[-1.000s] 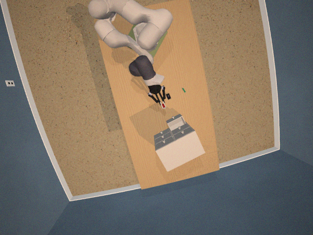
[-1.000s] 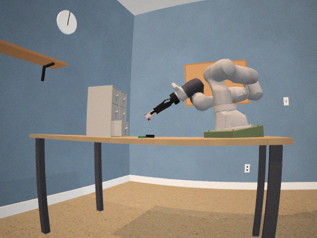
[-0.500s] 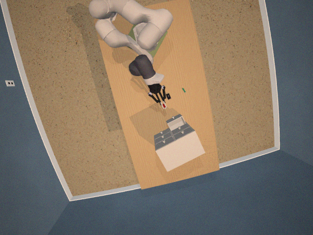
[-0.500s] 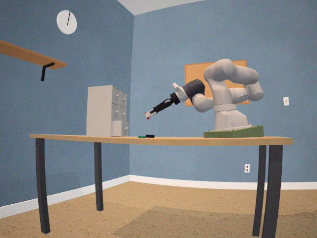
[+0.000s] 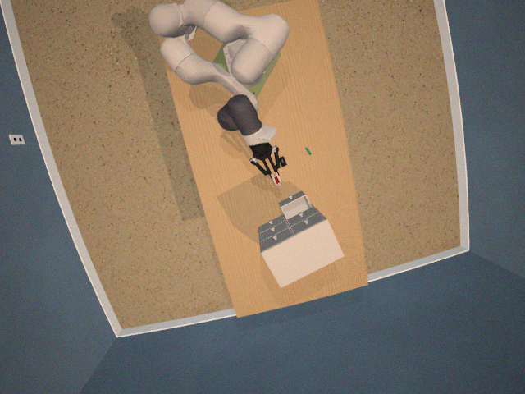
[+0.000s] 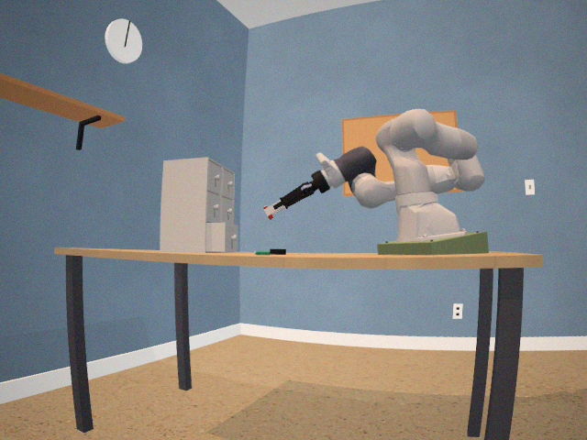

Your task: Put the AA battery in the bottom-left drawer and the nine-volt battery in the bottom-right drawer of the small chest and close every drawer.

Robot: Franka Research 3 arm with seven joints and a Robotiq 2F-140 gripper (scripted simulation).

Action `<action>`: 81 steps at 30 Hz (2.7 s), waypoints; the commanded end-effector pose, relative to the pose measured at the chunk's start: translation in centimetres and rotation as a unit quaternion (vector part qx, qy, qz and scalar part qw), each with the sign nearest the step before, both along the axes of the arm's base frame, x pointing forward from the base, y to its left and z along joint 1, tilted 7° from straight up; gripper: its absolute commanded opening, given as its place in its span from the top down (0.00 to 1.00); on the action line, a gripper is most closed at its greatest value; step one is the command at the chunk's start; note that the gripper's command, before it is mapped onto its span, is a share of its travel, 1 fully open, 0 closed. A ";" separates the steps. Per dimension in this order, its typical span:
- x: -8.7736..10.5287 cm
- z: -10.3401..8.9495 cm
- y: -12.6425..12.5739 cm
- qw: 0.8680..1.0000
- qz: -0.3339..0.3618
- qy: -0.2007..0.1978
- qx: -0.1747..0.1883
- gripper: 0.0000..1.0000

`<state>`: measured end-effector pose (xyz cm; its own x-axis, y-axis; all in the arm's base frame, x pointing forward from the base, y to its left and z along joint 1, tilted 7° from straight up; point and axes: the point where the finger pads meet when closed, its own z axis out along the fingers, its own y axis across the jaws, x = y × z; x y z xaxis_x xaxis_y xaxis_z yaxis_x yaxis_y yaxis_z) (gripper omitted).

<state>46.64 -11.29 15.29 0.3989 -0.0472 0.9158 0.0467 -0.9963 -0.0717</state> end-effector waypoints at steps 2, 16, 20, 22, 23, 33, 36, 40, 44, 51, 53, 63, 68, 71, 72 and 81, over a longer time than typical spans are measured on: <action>0.9 -0.2 -0.1 1.000 -0.003 0.004 0.000 0.94; 4.1 0.2 0.0 1.000 -0.003 0.004 0.000 0.94; 5.5 0.3 0.0 1.000 -0.003 0.004 0.000 0.94; 6.3 0.4 0.0 1.000 -0.003 0.004 0.000 0.94; 6.7 0.4 0.1 1.000 -0.003 0.004 0.000 0.94; 10.0 0.8 0.2 1.000 -0.003 0.004 0.000 0.94; 11.2 0.9 0.2 1.000 -0.003 0.004 0.000 0.94; 12.6 1.1 0.2 1.000 -0.003 0.004 0.000 0.94; 13.2 1.1 0.3 1.000 -0.003 0.004 0.000 0.94; 15.0 1.3 0.3 1.000 -0.003 0.004 0.000 0.94; 15.3 1.4 0.3 1.000 -0.003 0.004 0.000 0.94; 16.0 1.4 0.4 1.000 -0.003 0.004 0.000 0.94; 16.1 1.4 0.4 1.000 -0.003 0.004 0.000 0.94; 16.1 1.4 0.4 1.000 -0.003 0.004 0.000 0.94; 16.1 1.4 0.4 1.000 -0.003 0.004 0.000 0.94; 16.1 1.4 0.4 1.000 -0.003 0.004 0.000 0.94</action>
<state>62.60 -10.91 16.69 0.4060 -0.0423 0.9129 0.0435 -0.9969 -0.0655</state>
